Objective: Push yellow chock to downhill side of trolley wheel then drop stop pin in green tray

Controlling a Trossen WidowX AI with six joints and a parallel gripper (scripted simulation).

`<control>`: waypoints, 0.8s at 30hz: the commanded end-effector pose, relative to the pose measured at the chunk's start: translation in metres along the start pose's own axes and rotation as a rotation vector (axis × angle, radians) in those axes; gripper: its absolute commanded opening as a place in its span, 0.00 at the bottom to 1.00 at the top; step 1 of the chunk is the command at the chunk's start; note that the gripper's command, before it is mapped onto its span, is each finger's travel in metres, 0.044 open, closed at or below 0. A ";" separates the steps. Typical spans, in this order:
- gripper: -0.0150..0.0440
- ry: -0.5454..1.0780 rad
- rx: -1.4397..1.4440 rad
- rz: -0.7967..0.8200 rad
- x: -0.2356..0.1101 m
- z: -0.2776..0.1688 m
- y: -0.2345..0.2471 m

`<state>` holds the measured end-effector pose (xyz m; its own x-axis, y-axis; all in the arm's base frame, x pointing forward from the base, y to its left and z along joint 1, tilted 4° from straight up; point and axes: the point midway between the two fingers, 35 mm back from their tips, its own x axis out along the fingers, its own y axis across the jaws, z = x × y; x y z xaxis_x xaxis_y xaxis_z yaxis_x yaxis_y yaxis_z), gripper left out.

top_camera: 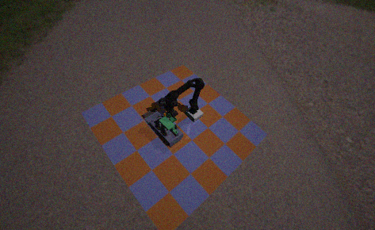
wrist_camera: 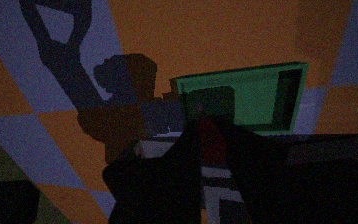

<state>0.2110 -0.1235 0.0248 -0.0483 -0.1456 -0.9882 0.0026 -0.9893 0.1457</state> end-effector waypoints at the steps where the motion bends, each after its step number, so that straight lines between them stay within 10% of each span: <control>1: 0.43 -0.001 -0.005 0.007 0.001 0.000 0.000; 5: 0.58 -0.001 -0.005 0.007 0.001 0.000 -0.003; 24: 0.58 -0.001 -0.005 0.005 0.004 0.000 -0.016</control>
<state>0.2111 -0.1091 0.0193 -0.0491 -0.1459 -0.9881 0.0136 -0.9893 0.1454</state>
